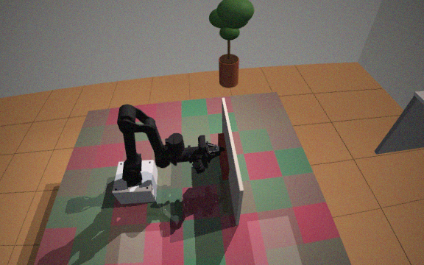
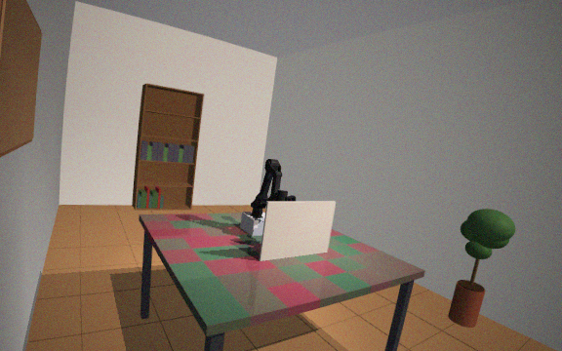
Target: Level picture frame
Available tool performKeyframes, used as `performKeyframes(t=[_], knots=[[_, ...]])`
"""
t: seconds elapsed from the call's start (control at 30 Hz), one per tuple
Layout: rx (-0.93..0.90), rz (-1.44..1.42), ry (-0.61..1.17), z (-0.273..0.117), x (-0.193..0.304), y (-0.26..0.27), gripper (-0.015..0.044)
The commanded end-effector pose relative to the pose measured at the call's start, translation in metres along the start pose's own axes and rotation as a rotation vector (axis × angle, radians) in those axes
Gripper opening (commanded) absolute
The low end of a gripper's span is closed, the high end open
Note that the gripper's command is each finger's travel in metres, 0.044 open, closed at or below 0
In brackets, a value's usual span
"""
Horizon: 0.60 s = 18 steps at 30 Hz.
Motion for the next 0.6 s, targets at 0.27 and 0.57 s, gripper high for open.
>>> performKeyframes(t=[0.27, 0.57], knots=[[0.0, -0.063, -0.001, 0.0, 0.0003, -0.0002, 0.0], [0.0, -0.116, -0.001, 0.0, 0.0005, -0.0004, 0.0]])
Point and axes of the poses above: the point midway between the two fingers, 35 mm back from their tips, its own z axis out along the fingers, its own y axis across the jaws, x = y × z, the point moved 10 cm from there along -z, back along the fingers, and after that the axes turned 11 degrees about -z, right-handed, at the moved point
